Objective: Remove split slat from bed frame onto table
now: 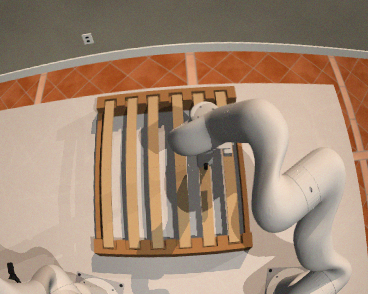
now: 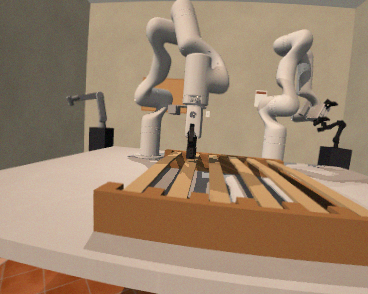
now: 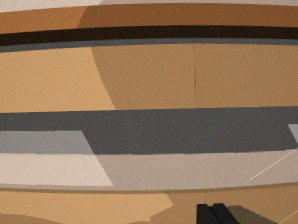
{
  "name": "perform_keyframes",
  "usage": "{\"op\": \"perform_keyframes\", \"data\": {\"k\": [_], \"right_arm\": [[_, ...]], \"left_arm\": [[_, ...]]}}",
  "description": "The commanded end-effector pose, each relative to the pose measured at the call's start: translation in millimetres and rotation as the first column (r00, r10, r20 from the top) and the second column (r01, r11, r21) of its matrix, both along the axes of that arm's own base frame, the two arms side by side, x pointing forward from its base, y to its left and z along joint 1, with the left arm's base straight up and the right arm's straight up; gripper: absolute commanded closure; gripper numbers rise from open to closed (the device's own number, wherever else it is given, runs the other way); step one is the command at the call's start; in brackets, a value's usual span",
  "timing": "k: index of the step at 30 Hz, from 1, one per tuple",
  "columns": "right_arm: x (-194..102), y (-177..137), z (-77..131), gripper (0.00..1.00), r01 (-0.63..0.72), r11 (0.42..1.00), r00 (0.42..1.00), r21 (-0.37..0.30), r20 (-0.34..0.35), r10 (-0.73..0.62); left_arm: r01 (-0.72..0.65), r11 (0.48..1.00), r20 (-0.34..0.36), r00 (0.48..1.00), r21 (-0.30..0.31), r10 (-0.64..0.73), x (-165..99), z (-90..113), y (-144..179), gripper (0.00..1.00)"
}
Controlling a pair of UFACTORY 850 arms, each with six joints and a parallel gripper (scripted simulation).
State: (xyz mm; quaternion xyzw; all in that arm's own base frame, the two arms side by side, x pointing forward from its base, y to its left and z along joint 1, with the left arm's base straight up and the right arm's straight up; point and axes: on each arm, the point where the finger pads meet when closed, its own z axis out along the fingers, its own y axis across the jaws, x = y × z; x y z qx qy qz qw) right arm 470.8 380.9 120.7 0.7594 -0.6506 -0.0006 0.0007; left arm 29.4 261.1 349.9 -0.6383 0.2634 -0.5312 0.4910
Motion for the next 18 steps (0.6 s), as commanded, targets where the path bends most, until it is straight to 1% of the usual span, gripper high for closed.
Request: {"op": "perform_keyframes", "data": {"k": [1, 18], "right_arm": [[0.7, 0.6, 1.0, 1.0, 0.0, 1.0, 1.0, 0.001, 0.002, 0.0], [0.7, 1.4, -1.0, 1.0, 0.0, 1.0, 1.0, 0.001, 0.002, 0.0]], "left_arm": [[0.0, 1.0, 0.0, 1.0, 0.001, 0.0, -0.2, 0.3, 0.2, 0.0], [0.0, 1.0, 0.0, 1.0, 0.001, 0.0, -0.2, 0.3, 0.2, 0.0]]}}
